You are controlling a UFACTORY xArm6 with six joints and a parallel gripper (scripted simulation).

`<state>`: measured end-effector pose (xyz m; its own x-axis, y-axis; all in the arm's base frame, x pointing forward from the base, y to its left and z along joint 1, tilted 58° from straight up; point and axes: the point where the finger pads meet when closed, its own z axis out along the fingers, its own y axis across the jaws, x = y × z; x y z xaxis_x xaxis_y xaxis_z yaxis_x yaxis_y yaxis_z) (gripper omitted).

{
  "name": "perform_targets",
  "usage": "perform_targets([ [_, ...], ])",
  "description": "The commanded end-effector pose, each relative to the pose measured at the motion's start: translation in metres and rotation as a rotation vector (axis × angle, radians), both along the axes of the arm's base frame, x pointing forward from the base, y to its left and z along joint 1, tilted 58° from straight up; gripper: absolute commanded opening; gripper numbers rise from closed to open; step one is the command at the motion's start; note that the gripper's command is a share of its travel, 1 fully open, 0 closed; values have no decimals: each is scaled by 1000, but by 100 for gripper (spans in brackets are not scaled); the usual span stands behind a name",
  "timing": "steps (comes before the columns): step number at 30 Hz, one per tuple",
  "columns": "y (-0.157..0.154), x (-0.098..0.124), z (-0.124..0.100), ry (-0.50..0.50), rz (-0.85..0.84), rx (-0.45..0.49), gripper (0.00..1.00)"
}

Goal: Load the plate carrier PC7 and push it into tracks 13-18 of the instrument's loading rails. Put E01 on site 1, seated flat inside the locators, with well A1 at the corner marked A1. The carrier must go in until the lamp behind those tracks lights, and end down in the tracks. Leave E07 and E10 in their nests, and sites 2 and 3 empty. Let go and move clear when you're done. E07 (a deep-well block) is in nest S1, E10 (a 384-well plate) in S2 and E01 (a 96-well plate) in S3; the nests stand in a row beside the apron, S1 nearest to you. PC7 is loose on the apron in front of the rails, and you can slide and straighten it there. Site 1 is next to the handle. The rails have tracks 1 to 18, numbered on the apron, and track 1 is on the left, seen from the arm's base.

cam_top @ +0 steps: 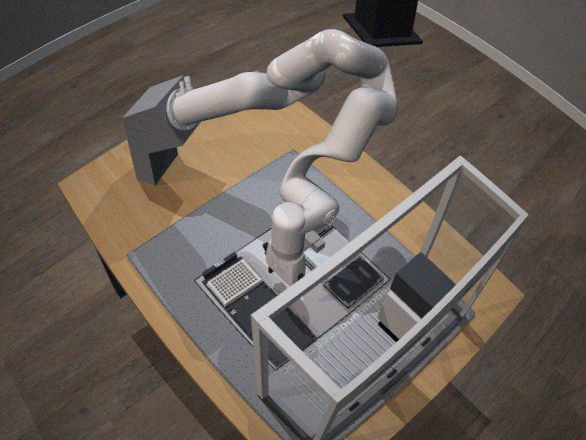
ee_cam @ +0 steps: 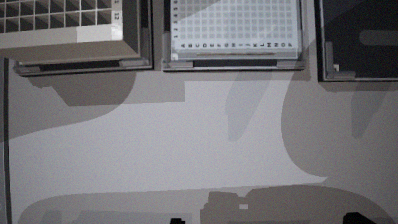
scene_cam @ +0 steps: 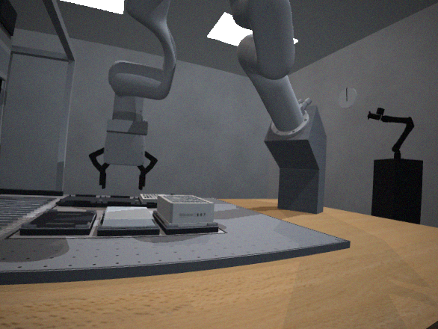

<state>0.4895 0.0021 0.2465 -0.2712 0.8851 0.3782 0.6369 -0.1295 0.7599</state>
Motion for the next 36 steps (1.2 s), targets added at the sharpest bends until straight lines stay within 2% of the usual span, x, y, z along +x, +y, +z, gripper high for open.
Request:
perform_targets([
  [1,2,5,-3,-2,-1,0,100],
  [16,12,21,-14,-2,-1,0,100],
  [36,15,25,-17,-2,-1,0,100],
])
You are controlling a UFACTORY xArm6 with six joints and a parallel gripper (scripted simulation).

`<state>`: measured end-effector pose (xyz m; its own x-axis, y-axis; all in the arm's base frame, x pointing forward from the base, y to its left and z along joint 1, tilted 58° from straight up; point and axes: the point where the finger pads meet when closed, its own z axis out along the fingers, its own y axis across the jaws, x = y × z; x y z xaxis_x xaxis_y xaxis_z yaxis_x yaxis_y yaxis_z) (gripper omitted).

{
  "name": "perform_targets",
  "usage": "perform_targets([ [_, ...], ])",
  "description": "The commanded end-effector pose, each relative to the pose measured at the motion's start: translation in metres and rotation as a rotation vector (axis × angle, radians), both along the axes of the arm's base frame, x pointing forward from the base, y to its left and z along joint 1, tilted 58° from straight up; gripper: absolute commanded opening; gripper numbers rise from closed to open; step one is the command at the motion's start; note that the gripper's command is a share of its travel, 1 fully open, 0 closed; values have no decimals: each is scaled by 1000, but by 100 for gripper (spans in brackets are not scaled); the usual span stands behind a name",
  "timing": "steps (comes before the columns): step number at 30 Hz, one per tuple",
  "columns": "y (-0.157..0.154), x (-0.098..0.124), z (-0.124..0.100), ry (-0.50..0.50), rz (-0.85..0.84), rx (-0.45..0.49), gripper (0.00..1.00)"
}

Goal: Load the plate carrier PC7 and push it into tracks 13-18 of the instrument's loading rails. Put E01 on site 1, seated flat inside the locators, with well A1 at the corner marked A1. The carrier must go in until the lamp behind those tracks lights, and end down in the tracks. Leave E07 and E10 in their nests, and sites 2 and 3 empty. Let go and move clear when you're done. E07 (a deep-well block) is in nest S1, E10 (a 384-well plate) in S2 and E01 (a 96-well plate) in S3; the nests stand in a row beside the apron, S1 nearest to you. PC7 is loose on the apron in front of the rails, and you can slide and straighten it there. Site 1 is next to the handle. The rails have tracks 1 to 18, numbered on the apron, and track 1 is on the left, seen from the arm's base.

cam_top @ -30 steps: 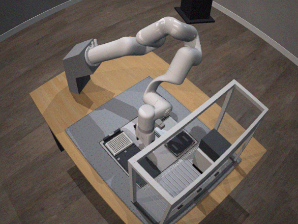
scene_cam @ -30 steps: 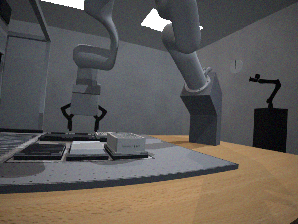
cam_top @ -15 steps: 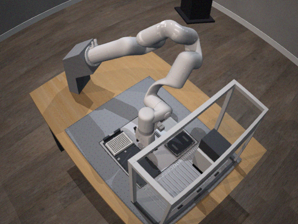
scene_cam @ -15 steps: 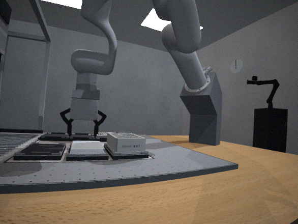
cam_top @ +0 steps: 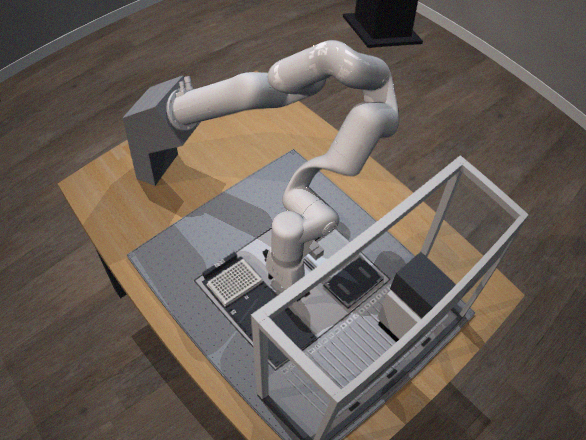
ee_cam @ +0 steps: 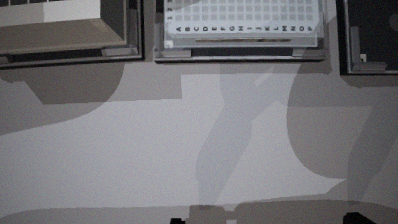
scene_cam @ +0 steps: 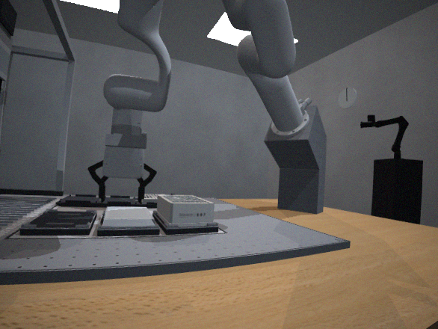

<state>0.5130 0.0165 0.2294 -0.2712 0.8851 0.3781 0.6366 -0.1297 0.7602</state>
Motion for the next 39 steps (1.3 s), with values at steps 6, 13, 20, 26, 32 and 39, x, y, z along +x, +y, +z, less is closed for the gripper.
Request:
perform_targets([
  [6,2,4,-2,-2,-1,0,100],
  [13,4,7,-4,-2,-1,0,100],
  [20,6,10,-6,-2,-1,0,100],
  [26,7,12,-8,-2,-1,0,100],
  [32,7,12,-8,-2,-1,0,100],
  [39,4,12,-8,-2,-1,0,100],
])
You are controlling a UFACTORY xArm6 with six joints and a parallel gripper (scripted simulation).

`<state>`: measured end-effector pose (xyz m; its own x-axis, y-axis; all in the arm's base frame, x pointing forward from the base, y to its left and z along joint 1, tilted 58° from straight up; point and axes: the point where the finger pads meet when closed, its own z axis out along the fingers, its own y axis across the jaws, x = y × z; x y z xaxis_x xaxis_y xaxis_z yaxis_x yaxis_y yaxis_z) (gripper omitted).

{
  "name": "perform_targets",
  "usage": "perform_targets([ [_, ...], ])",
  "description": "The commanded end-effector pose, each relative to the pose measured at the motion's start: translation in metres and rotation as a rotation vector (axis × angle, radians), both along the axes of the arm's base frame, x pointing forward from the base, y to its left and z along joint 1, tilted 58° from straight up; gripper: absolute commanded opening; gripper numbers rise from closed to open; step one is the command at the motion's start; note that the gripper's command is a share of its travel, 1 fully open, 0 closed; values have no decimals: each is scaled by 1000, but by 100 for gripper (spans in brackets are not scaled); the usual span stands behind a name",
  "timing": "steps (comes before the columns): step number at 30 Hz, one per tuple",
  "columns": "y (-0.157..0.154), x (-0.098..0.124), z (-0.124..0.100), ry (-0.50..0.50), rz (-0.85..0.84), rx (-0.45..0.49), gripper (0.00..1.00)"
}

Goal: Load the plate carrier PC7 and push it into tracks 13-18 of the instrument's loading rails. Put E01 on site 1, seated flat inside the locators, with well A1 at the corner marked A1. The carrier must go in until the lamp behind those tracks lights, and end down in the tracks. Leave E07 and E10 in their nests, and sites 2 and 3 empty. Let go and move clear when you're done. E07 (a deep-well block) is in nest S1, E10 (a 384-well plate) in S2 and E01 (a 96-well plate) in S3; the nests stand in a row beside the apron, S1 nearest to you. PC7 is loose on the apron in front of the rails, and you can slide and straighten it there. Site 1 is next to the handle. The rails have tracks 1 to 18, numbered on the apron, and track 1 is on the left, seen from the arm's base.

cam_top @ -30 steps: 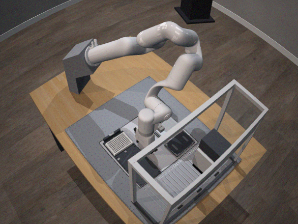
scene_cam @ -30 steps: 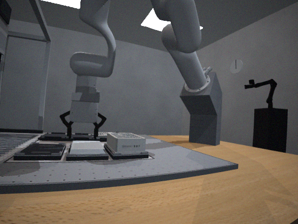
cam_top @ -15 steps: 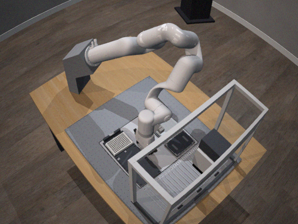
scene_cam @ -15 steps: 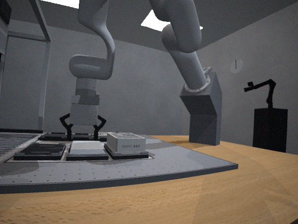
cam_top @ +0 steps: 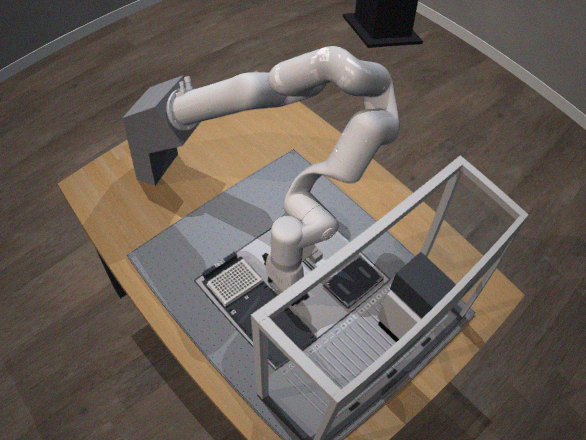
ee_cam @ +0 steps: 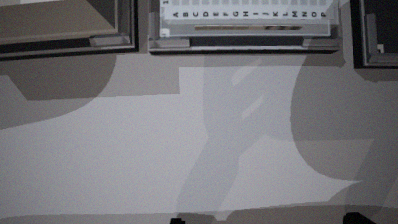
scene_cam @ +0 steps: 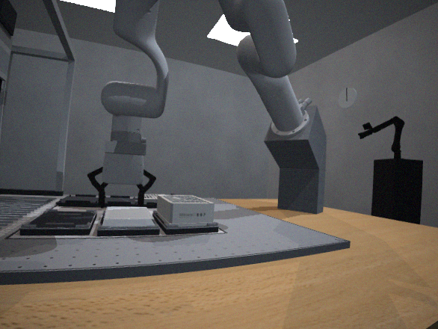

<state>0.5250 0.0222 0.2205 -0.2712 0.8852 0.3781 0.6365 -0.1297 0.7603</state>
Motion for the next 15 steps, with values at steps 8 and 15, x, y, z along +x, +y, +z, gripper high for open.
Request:
perform_targets([
  [8,-4,1,-1,-2,-1,0,100],
  [15,-7,2,-2,-2,-1,0,100],
])
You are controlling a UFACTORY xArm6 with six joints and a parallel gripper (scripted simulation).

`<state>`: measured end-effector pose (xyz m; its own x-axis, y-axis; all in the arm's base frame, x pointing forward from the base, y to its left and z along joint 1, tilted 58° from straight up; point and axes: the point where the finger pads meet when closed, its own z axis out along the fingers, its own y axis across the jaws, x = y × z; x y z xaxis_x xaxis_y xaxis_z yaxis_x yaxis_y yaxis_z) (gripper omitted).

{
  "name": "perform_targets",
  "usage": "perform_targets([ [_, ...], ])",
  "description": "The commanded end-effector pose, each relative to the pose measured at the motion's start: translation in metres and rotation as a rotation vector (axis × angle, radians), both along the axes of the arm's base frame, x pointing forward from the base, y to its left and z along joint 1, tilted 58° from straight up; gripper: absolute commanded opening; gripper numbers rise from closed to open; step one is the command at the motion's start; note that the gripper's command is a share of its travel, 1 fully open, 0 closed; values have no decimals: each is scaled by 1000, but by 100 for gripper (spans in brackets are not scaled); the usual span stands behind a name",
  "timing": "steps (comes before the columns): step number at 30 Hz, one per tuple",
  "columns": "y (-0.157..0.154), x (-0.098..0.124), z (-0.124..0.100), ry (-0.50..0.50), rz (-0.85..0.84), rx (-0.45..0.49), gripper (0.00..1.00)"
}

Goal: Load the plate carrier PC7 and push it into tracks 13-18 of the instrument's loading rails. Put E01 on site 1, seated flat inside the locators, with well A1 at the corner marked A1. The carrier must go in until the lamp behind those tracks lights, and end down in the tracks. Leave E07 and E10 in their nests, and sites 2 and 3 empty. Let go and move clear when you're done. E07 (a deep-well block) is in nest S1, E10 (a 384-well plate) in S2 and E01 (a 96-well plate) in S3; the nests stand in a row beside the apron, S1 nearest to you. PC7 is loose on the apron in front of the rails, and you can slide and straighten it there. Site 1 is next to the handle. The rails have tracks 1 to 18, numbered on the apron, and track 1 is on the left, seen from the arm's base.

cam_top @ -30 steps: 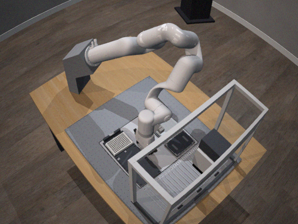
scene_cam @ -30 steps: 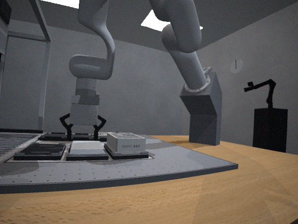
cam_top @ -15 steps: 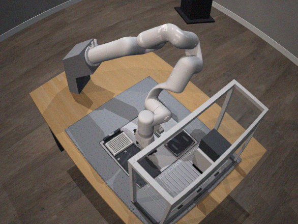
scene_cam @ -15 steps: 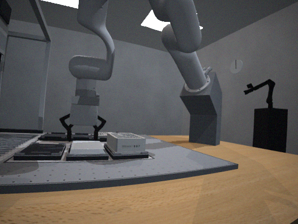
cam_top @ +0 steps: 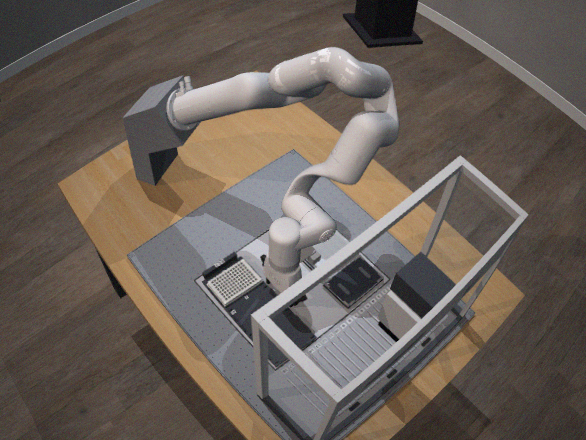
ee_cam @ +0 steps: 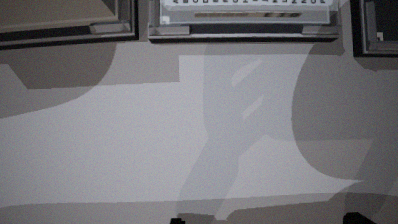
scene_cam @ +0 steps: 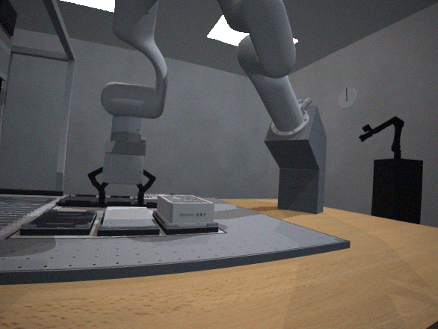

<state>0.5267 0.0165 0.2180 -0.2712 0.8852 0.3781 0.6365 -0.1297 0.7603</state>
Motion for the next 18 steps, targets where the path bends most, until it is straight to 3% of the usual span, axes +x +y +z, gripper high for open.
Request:
perform_targets([
  [1,-2,1,0,-2,-1,0,100],
  [18,-9,3,-3,-2,-1,0,100],
])
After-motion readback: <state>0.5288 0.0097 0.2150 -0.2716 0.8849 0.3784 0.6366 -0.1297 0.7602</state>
